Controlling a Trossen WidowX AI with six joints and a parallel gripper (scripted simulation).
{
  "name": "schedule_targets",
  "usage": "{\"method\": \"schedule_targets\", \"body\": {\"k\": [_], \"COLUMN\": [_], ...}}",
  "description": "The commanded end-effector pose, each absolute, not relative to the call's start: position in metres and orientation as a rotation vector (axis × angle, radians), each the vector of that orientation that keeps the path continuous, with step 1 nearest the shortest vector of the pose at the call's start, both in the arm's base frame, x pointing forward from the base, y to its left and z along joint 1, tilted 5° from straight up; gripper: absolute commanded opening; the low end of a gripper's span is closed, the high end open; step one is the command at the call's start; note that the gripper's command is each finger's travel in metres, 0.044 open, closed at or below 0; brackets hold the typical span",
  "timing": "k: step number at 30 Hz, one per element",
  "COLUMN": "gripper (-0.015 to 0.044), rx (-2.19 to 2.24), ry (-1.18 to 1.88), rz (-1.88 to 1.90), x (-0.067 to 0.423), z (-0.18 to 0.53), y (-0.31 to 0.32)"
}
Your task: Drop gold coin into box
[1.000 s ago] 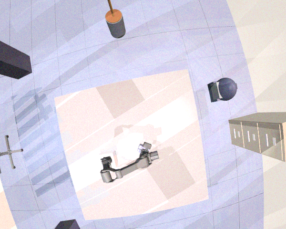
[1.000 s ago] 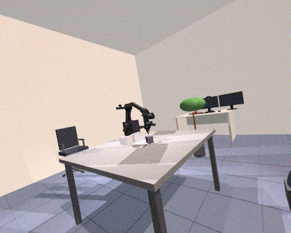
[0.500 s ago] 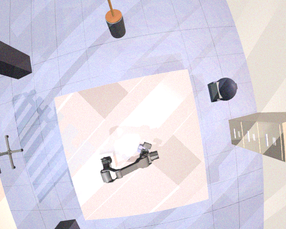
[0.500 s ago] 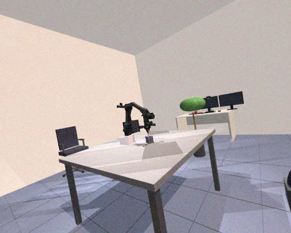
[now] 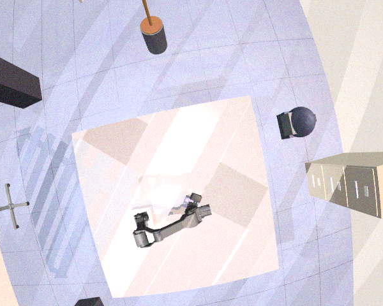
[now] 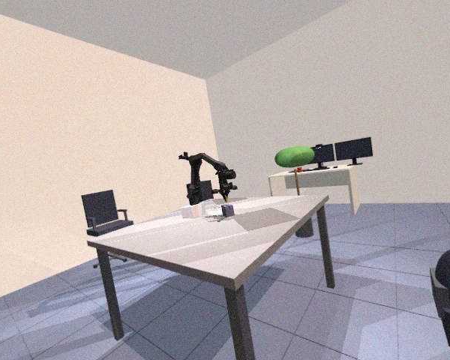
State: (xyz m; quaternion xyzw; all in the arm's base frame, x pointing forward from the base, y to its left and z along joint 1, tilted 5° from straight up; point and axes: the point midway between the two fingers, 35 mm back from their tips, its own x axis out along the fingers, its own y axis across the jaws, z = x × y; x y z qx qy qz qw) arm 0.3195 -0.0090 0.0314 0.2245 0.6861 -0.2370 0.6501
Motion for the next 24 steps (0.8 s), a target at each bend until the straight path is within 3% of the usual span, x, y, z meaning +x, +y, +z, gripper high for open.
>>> {"method": "schedule_targets", "body": {"k": [1, 24], "gripper": [0.0000, 0.0000], "rx": [0.510, 0.515], "ry": [1.558, 1.557], "rz": [-0.537, -0.543], "x": [0.320, 0.319], "z": [0.029, 0.016], "y": [-0.009, -0.008]}}
